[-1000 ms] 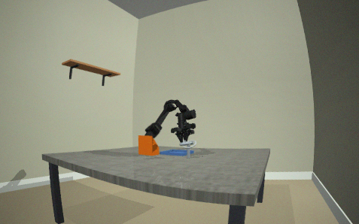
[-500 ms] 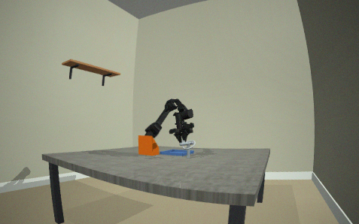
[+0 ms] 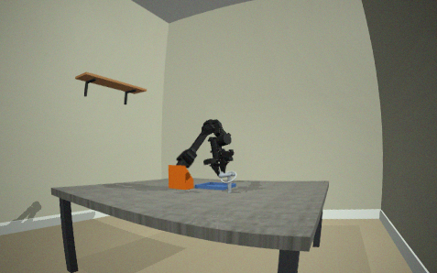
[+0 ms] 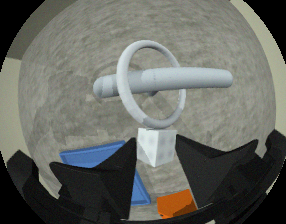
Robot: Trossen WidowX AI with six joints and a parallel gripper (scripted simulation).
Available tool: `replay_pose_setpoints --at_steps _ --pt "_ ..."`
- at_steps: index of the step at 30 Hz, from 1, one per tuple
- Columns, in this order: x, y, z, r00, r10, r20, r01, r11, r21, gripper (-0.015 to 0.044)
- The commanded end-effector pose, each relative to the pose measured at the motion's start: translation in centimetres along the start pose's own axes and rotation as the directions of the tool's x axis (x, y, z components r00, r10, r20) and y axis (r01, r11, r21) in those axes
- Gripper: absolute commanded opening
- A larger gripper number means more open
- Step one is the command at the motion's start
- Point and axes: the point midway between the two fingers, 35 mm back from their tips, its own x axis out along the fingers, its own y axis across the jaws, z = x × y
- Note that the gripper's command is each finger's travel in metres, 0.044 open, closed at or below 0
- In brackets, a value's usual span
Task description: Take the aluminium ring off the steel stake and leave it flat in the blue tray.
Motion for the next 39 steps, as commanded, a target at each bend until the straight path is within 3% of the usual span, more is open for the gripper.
replay_pose_setpoints --at_steps 1,39 --pt "0.1 -0.5 0.0 0.999 0.039 -0.003 -0.039 0.999 0.006 0.0" --pt "0.4 -4.4 0.1 0.964 0.265 0.009 -0.266 0.963 0.05 0.0"
